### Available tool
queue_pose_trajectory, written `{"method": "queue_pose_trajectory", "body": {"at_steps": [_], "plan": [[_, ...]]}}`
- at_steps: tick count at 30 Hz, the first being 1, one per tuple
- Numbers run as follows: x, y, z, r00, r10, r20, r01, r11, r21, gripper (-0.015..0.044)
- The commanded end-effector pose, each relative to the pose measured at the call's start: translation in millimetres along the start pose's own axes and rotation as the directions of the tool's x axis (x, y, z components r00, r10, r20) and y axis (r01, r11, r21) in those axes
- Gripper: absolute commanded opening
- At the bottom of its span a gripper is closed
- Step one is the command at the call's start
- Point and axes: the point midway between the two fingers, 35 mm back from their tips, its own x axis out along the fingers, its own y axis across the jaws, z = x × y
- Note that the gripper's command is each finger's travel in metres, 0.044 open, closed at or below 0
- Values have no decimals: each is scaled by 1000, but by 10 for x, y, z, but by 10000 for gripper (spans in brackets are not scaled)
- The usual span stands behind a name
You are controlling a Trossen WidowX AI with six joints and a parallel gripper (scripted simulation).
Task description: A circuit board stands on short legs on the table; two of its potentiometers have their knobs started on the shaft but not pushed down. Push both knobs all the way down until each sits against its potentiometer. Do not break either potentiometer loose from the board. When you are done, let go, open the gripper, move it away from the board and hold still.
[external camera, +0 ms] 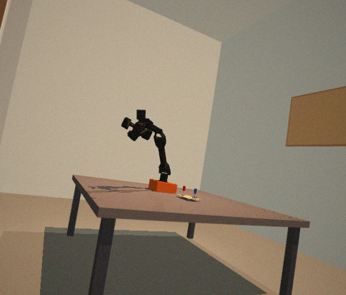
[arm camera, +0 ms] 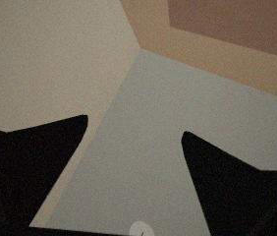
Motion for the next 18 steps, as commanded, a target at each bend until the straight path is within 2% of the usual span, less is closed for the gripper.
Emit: {"method": "queue_pose_trajectory", "body": {"at_steps": [1, 15, 18], "plan": [[1, -8, 1, 1000, -1, 1, 1, 1000, -4, 374], [55, -667, 94, 989, -113, 100, 140, 930, -340, 6], [54, -805, 120, 983, -134, 121, 173, 895, -411, 0]]}}
